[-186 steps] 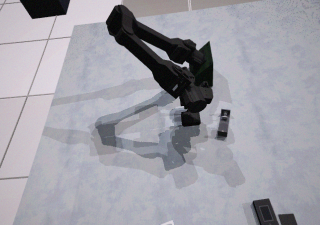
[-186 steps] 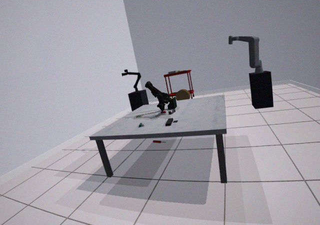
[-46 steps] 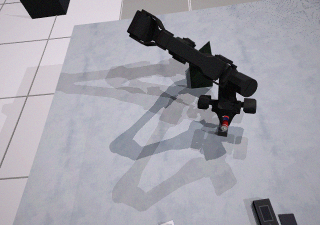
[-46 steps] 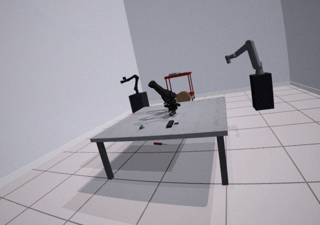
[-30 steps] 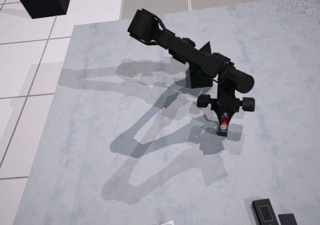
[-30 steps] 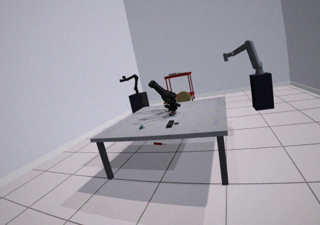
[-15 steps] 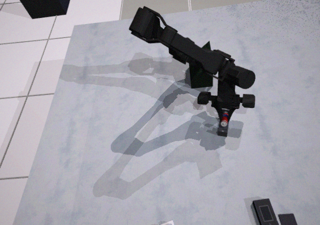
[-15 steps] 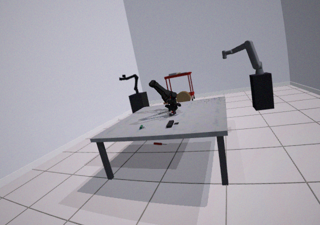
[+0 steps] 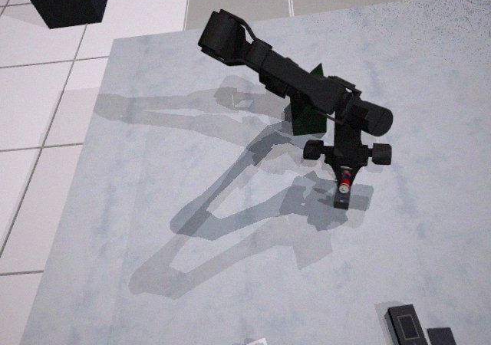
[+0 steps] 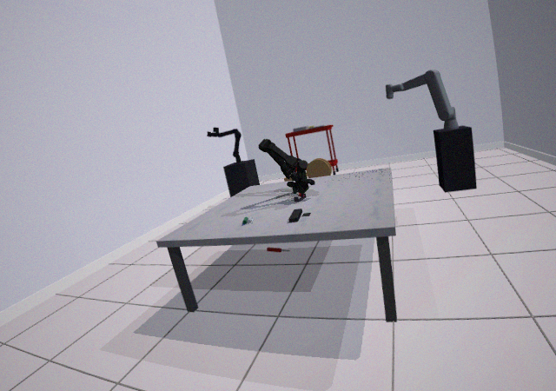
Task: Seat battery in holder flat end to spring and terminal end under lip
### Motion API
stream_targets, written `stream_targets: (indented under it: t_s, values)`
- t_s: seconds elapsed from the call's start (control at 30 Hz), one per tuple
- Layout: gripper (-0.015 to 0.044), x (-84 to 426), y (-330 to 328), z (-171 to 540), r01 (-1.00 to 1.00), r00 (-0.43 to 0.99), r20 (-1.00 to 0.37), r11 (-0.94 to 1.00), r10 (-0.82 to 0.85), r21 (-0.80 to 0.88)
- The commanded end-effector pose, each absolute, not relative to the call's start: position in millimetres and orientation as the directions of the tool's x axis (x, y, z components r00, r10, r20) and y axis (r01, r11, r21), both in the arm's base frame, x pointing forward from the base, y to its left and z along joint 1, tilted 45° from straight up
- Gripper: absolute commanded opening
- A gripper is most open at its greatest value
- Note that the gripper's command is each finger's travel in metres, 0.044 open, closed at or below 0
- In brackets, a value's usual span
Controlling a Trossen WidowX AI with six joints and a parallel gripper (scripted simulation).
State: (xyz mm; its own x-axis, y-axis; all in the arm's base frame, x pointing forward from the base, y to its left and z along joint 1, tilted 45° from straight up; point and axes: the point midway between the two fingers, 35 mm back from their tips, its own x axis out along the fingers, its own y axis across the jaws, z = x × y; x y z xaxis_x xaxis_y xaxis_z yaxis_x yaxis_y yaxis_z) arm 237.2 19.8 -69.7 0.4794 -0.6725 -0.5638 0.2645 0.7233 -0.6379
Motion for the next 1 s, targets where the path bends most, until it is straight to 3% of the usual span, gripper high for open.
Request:
stream_targets:
  t_s: [0.0,0.97]
  values:
    - [0.0067,234.9,18.1,-74.1,0.257,0.442,-0.593,0.729,-0.673,-0.635]
    - [0.0067,244.1,13.7,-79.2,0.266,0.243,-0.685,0.726,-0.687,-0.634]
